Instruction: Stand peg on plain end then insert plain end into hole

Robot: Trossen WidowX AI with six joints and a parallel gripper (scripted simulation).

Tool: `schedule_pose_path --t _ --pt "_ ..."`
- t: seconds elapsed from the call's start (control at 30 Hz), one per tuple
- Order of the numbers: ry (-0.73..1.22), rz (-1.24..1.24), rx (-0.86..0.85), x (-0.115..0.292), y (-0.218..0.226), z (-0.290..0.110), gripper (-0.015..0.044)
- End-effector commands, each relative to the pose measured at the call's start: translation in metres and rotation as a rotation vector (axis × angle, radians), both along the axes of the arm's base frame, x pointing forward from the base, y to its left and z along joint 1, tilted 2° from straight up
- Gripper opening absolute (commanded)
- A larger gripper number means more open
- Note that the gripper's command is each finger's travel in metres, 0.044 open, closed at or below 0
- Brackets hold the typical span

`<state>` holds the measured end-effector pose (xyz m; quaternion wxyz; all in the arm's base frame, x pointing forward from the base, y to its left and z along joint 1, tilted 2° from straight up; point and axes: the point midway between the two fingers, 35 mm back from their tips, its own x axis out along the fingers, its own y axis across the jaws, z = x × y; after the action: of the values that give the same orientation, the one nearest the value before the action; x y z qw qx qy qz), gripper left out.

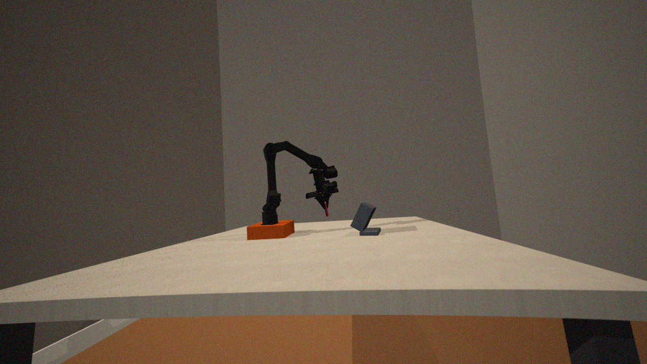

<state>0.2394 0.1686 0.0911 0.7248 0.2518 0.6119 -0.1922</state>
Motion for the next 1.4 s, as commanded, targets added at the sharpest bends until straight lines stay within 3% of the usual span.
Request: schedule_pose_path --t 0.0,1.37 --pt "-0.033 -0.030 0.013 0.004 -0.003 0.001 0.0000" --pt "-0.280 -0.270 0.129 0.031 -0.031 0.001 0.0000"
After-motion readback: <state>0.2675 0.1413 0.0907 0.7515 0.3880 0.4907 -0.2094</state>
